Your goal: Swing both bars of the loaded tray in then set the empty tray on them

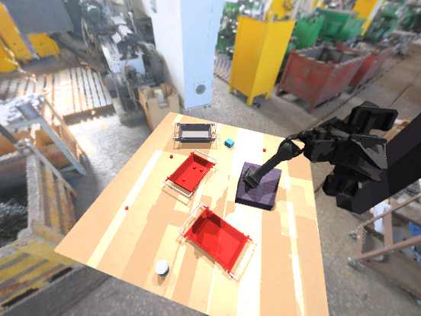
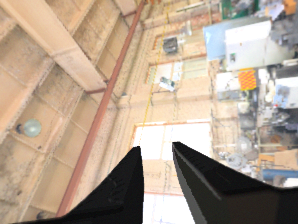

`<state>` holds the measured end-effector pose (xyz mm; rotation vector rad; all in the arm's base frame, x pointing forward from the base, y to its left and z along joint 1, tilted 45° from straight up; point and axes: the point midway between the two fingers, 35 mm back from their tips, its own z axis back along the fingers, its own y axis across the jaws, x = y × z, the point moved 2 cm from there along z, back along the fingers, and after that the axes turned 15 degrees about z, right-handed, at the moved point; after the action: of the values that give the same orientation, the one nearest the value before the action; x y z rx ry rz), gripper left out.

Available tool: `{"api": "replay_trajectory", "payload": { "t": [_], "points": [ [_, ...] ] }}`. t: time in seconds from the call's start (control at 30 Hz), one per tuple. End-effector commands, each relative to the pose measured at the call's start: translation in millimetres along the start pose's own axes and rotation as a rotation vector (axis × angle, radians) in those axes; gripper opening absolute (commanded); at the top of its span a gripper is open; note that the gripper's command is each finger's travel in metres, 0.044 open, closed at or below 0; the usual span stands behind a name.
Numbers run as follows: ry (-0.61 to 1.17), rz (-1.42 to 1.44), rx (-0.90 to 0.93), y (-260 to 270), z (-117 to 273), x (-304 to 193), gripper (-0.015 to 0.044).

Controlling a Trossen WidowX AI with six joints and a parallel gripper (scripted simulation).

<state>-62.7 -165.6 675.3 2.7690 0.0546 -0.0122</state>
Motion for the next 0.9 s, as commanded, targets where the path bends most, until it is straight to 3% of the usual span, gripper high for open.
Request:
{"api": "replay_trajectory", "payload": {
  "t": [0.0, 0.47, 0.87],
  "points": [
    [-0.075, 0.078, -0.143, -57.7, -25.0, 19.0, 0.0084],
    [-0.173, 0.54, -0.555, -222.1, -81.1, 94.4, 0.0084],
    [-0.21, 0.828, -0.975, -343.5, -66.0, 211.5, 0.0084]
  ]
}}
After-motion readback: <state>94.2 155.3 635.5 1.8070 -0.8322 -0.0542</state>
